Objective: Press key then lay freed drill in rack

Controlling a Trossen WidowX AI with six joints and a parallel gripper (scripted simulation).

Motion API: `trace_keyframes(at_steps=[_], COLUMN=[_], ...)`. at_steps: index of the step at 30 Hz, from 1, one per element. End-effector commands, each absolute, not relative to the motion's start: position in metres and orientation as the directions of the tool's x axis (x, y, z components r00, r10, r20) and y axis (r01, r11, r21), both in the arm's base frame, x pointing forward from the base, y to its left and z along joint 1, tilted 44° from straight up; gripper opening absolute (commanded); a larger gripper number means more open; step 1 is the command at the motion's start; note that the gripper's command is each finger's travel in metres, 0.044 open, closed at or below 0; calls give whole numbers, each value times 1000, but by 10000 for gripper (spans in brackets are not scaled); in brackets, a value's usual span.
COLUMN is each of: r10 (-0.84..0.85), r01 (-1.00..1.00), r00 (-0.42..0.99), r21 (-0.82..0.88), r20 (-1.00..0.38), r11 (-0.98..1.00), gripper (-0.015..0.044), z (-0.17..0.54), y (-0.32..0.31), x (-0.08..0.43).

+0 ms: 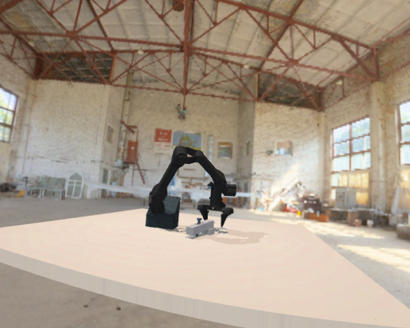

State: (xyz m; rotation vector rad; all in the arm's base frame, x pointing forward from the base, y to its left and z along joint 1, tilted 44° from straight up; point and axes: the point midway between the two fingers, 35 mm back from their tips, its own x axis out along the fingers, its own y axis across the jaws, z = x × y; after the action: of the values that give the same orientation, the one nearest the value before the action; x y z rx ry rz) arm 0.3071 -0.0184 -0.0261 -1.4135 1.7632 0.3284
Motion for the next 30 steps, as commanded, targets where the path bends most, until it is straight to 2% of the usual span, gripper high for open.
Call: trace_keyframes(at_steps=[1, 9, 25, 26, 30], r10=[-686, -687, -683, -683, -683], r01=[-902, -902, -899, -899, -899], r00=[-21, -21, -22, -22, -22], r21=[-283, -283, -284, -284, -284], r20=[-728, -727, -730, -730, -730], r11=[327, 327, 333, 333, 333], gripper=[440, 440, 20, 0, 0], z=[-30, -35, -33, -33, -33], y=[-26, -33, -30, -30, -30], x=[305, 303, 304, 304, 304])
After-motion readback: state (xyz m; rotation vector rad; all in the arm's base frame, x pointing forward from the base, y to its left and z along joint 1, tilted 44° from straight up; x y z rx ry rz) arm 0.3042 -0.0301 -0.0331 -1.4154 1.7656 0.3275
